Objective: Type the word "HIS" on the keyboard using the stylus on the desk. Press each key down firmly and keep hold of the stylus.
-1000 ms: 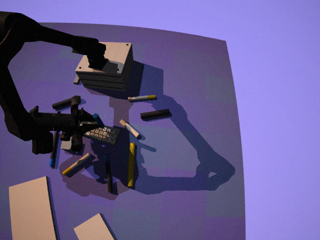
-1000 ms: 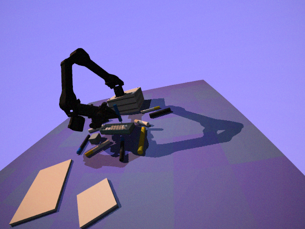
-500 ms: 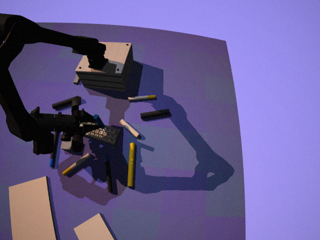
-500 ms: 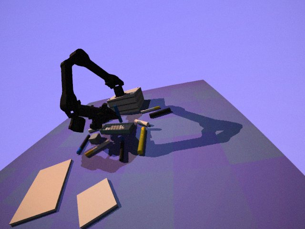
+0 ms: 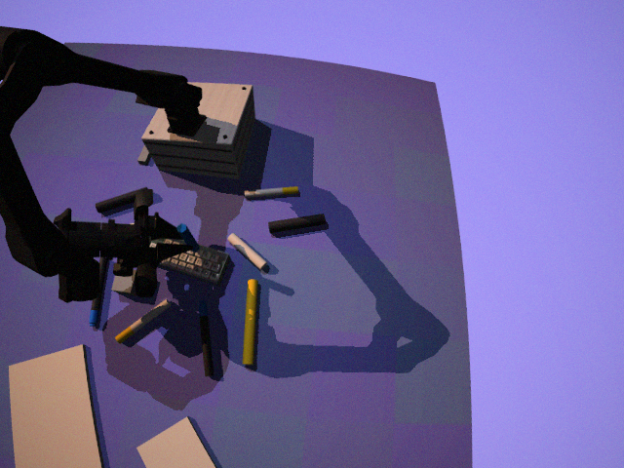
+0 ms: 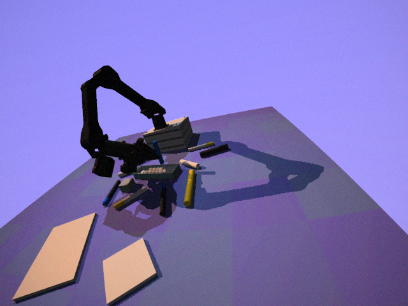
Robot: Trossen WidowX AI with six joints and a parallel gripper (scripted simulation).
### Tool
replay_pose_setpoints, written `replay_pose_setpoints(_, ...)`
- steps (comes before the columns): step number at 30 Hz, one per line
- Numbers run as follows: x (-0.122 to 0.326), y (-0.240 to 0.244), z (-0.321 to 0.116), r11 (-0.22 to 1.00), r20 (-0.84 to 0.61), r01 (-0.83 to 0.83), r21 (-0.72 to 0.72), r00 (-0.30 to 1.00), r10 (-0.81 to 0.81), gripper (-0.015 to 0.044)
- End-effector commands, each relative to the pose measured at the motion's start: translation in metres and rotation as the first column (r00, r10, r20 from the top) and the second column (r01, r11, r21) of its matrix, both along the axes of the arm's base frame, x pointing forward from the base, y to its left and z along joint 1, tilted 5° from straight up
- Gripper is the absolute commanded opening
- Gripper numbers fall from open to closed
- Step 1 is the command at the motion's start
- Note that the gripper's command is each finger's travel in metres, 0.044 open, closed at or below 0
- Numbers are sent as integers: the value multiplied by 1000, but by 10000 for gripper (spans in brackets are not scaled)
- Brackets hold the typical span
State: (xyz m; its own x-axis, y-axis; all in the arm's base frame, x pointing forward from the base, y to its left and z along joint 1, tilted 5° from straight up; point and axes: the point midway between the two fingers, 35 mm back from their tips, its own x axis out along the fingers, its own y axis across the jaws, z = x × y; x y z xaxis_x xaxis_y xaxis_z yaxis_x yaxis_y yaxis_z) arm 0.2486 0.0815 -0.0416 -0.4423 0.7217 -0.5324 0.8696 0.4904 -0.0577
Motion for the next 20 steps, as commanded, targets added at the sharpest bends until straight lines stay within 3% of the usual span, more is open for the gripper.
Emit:
replay_pose_setpoints(1,0,1,8,1000,-3,0,2,1000,0,81)
replay_pose_setpoints(8,0,3,38,1000,-2,0,2,1000,0,81)
replay_pose_setpoints(20,-1,2,34,1000,-8,-4,1,1000,4,81)
